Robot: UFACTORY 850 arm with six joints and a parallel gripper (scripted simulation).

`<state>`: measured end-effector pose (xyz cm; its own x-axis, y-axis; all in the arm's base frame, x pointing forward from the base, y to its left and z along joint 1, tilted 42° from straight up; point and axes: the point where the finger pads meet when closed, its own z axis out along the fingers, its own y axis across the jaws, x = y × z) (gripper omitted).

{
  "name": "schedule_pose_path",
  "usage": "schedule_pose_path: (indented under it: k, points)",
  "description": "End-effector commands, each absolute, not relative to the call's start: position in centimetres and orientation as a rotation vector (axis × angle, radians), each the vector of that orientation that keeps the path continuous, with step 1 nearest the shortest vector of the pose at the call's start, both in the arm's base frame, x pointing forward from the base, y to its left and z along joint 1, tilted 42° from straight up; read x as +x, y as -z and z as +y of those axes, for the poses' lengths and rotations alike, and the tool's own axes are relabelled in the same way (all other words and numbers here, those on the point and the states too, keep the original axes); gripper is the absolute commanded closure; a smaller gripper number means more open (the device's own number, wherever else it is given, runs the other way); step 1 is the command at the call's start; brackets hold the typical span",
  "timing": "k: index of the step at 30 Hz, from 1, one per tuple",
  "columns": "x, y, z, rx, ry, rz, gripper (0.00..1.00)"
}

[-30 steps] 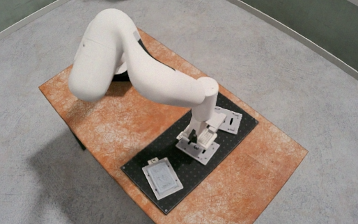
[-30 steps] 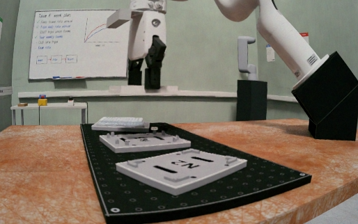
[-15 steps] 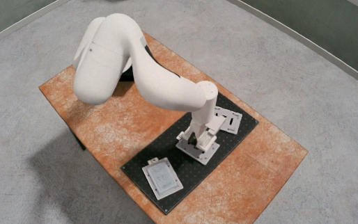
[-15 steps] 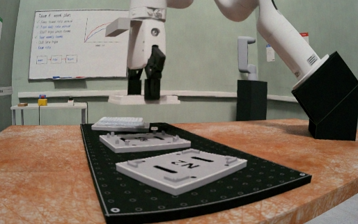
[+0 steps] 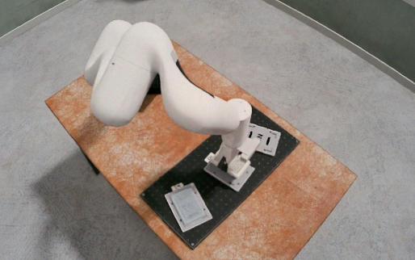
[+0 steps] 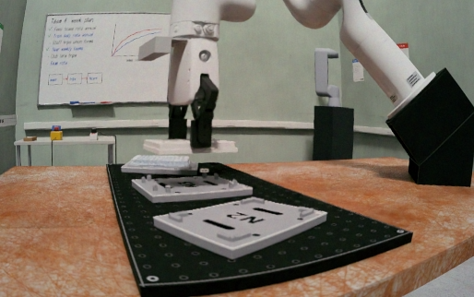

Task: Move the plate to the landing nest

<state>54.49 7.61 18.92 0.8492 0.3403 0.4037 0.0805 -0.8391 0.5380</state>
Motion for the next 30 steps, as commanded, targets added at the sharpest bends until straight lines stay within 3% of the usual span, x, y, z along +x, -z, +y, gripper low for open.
schedule_pose_path:
  k: [1,30]
  points:
    - [55.1,-18.2,7.2,2.508,-0.679,0.308,1.00]
    - [56.6,-16.1,6.0,2.507,-0.679,0.308,1.00]
